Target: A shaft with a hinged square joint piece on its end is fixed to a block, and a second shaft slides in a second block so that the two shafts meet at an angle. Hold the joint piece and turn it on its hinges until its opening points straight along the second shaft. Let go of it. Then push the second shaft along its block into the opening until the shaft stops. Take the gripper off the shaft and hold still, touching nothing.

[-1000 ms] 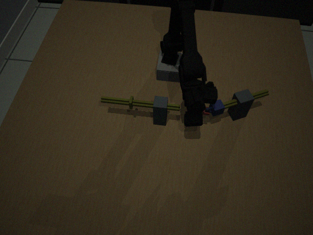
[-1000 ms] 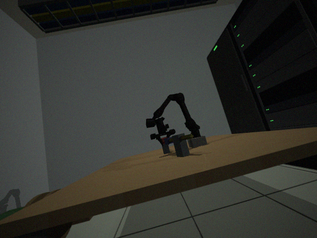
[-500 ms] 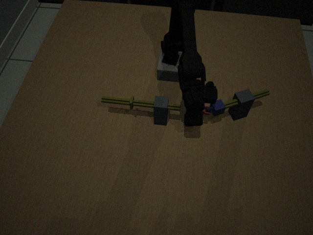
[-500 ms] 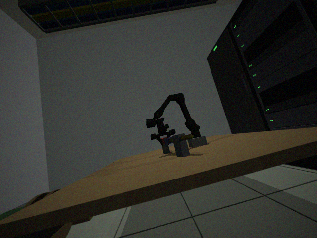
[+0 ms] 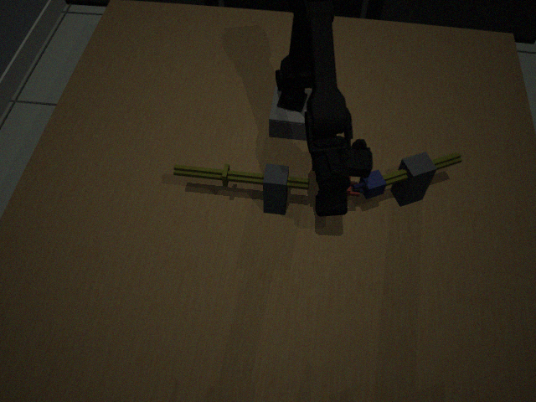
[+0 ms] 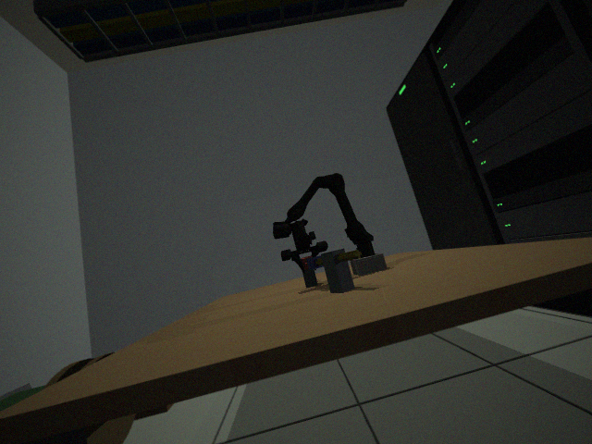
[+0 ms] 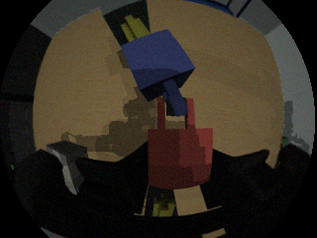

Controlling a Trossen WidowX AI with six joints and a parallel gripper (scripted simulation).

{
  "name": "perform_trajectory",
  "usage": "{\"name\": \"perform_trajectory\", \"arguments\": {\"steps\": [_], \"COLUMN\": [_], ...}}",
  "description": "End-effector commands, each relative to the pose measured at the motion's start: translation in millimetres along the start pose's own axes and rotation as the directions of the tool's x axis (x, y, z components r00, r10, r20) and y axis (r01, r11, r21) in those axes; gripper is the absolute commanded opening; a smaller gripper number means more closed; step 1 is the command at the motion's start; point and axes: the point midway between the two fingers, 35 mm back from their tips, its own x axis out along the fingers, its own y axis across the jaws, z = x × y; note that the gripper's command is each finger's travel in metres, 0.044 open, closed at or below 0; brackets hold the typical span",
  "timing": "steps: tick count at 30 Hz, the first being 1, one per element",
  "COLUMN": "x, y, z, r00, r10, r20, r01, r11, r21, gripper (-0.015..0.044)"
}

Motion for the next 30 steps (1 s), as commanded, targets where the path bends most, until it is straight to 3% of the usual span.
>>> {"name": "perform_trajectory", "arguments": {"steps": [1,4,15,25,30], "x": [0.0,0.0,0.0,-0.1,-4.8], "y": [0.0,0.0,0.0,0.0,1.1], "z": [0.0,0.0,0.0,0.1,2.4], "r00": [1.0,1.0,1.0,1.0,0.989], "r10": [0.0,0.0,0.0,0.001,0.021], "r20": [0.0,0.0,0.0,-0.006,-0.146], "r01": [0.0,0.0,0.0,-0.001,-0.02], "r11": [1.0,1.0,1.0,1.0,1.0], "r21": [0.0,0.0,0.0,0.0,0.01], "gripper": [0.0131,0.0147,0.0436,0.044,0.044]}}
